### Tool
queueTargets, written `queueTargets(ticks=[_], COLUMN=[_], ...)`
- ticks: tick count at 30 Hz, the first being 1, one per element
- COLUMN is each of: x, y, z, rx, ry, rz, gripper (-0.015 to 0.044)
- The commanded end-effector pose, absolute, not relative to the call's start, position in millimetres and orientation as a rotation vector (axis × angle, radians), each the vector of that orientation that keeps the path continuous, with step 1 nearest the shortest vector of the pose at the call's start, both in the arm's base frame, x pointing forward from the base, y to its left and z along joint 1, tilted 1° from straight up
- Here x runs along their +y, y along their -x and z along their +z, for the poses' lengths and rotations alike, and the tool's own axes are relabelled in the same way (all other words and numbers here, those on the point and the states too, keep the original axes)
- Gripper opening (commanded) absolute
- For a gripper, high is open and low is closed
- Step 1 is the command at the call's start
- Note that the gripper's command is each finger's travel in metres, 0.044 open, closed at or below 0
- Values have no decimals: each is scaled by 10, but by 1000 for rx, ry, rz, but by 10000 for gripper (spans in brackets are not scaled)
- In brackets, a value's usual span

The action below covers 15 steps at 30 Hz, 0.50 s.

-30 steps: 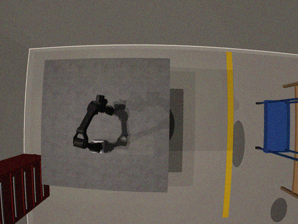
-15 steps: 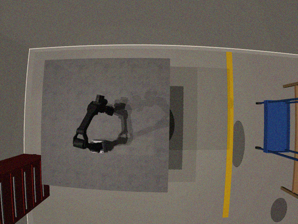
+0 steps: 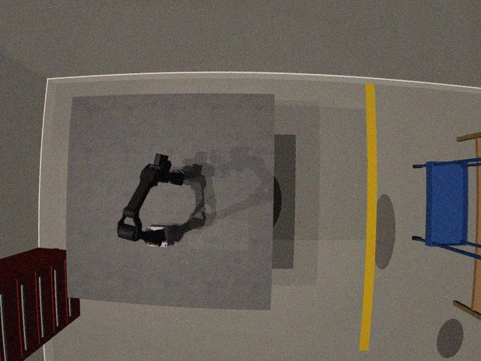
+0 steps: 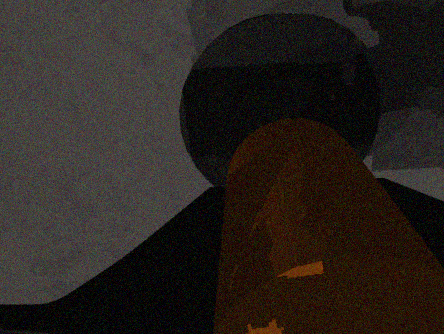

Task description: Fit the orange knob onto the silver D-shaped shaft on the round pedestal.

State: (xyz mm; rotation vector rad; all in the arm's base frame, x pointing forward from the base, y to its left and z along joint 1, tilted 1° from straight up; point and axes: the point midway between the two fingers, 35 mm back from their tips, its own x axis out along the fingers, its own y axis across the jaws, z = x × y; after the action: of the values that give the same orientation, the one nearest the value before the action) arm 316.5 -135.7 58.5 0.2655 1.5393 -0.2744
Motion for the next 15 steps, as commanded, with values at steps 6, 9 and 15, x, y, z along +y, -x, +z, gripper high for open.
queueTargets(ticks=[6,9,15], x=[-1364,-1369,-1384], y=[-3174,-3183,-3214], z=[610,601,582], rx=[1536,1536,1536], ry=[-222,-222,-222], rz=[-238,-238,-238], gripper=[0,0,0])
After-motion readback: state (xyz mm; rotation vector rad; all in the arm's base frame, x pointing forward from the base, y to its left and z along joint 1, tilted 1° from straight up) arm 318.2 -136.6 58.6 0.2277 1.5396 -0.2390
